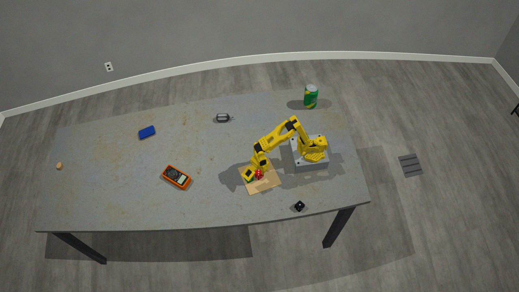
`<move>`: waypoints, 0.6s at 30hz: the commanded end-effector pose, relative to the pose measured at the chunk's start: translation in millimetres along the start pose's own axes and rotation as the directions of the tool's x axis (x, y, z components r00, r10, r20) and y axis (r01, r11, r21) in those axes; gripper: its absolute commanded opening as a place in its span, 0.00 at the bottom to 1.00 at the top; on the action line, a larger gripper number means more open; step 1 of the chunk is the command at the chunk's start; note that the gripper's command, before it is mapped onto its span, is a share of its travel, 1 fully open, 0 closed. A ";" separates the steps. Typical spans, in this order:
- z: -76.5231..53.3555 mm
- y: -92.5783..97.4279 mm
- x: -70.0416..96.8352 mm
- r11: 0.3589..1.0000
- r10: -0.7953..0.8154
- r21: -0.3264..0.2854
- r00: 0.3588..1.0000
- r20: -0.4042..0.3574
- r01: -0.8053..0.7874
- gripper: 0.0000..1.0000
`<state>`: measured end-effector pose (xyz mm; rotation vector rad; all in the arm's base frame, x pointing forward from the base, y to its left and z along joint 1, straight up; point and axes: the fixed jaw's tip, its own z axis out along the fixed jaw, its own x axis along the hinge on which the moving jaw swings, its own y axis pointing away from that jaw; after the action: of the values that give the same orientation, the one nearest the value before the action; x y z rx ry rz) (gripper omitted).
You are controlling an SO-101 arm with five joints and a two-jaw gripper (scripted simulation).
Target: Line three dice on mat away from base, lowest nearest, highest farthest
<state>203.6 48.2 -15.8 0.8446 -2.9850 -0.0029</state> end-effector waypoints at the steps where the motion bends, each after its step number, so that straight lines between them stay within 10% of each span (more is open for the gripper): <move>1: -15.4 -1.7 0.1 1.000 0.011 0.002 1.000 0.009 -0.011 0.36; 18: -28.2 -1.0 1.9 1.000 0.011 0.002 1.000 0.009 -0.011 0.36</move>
<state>202.0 47.9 9.1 0.8438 -2.9828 -0.0032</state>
